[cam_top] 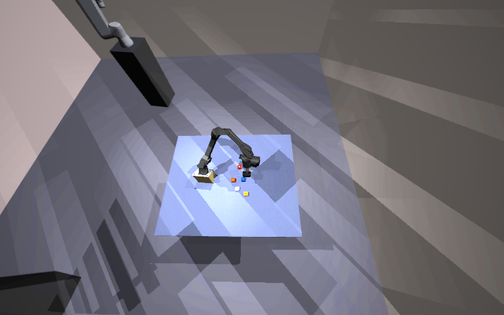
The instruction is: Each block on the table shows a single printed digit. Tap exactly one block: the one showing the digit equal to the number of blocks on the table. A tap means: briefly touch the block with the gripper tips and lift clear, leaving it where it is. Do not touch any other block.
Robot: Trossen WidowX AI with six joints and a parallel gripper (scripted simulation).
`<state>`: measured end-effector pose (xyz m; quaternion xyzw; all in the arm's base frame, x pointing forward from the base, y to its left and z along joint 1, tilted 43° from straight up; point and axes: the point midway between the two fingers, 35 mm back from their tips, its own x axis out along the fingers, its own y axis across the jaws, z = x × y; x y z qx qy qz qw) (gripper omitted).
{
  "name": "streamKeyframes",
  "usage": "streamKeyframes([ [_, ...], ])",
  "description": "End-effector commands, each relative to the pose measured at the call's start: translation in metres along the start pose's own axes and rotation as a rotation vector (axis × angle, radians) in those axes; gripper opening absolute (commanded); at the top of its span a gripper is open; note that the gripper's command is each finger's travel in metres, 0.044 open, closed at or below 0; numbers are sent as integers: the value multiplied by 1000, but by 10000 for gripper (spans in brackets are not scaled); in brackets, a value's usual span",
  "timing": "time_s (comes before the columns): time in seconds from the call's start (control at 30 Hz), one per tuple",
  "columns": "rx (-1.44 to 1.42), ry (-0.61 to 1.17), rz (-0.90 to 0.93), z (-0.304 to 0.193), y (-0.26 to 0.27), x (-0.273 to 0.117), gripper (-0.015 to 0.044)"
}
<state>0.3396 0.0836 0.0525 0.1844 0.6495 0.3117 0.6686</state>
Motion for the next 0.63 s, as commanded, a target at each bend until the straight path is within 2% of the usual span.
streamKeyframes([
  [0.0,12,6,10,-27,64,-14,400],
  [0.27,12,8,39,-96,152,-37,400],
  [0.6,12,9,45,-106,160,-39,400],
])
